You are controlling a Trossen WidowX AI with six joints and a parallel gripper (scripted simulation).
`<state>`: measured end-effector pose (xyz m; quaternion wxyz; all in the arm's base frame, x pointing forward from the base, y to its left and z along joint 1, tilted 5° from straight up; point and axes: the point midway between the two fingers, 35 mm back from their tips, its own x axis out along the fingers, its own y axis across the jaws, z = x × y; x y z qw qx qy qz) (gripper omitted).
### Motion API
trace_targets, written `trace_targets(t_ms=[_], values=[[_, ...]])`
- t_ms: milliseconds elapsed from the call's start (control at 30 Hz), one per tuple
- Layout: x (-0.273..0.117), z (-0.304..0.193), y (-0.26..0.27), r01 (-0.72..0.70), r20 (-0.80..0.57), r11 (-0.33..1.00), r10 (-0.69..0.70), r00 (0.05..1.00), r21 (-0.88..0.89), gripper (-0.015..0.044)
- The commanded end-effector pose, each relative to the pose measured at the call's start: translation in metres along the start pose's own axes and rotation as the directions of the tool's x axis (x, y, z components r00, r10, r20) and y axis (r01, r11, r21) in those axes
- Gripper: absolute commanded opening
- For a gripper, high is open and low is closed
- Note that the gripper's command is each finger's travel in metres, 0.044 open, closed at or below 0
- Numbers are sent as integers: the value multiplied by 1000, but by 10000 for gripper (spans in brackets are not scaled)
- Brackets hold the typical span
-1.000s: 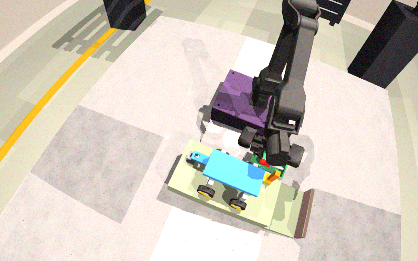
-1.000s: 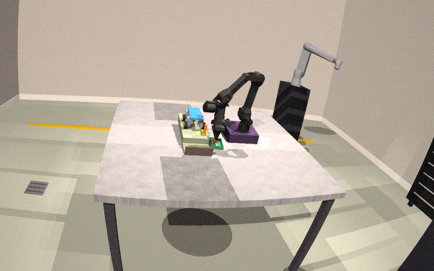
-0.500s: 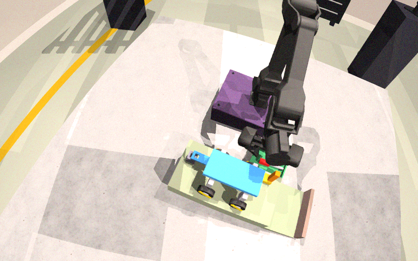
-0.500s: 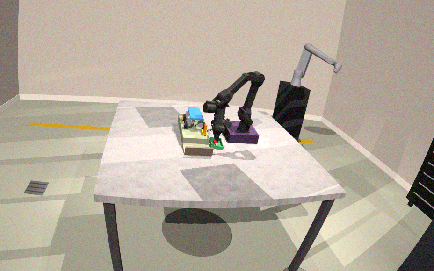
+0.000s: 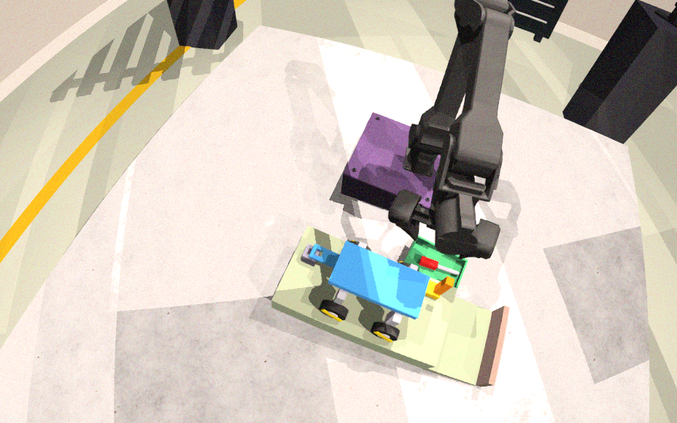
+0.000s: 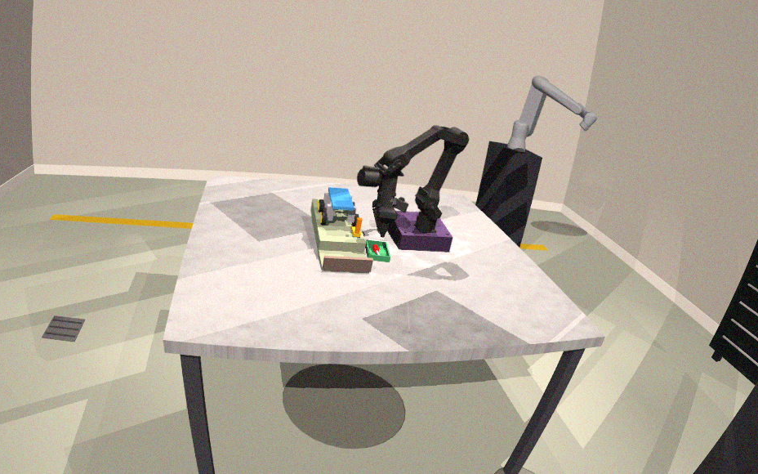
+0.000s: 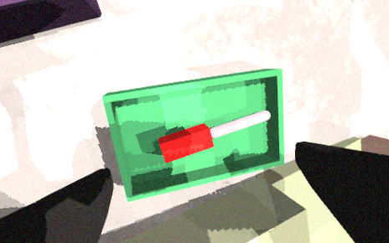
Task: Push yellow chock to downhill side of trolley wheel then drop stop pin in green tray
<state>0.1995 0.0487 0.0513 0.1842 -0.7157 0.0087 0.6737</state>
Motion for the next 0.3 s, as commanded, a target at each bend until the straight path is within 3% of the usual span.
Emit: trace_targets(t_ms=[0, 267], values=[[-14, -1, -3, 6, -8, 1000, -7, 1000, -8, 440], [-39, -1, -8, 6, -8, 1000, -6, 1000, -8, 440]])
